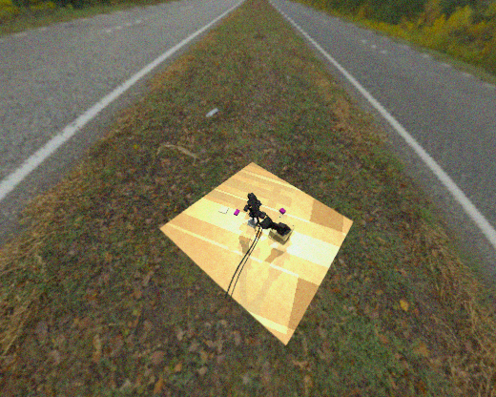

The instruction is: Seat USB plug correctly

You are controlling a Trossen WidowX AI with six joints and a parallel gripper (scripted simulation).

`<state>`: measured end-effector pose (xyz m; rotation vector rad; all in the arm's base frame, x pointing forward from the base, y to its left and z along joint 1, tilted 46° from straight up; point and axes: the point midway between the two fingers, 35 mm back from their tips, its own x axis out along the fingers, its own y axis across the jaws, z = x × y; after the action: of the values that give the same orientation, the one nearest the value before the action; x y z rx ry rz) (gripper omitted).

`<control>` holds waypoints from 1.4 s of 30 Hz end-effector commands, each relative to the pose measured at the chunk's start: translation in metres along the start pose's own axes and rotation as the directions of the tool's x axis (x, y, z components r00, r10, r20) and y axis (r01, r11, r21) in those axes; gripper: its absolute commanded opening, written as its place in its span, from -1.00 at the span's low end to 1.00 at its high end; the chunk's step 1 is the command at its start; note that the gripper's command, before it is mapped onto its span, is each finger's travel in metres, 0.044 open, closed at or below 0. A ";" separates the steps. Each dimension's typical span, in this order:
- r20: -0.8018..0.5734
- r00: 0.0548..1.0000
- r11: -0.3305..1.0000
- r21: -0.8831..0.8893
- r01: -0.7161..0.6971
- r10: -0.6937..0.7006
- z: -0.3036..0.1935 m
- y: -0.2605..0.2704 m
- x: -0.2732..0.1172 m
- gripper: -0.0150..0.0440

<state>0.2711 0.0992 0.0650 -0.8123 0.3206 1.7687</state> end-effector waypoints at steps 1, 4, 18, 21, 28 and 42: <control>0.006 1.000 1.000 0.004 0.001 -0.001 0.001 0.000 0.001 -0.49; 0.006 1.000 1.000 0.004 0.001 -0.001 0.001 0.000 0.002 -0.49; 0.006 1.000 1.000 0.004 0.001 -0.001 0.001 0.000 0.003 -0.49; 0.006 1.000 1.000 0.004 0.001 -0.001 0.001 0.000 0.004 -0.49; 0.006 1.000 1.000 0.004 0.001 -0.001 0.001 0.000 0.005 -0.49; 0.006 1.000 1.000 0.004 0.001 -0.001 0.001 0.000 0.006 -0.49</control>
<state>0.2704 0.1027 0.0615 -0.8122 0.3204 1.7686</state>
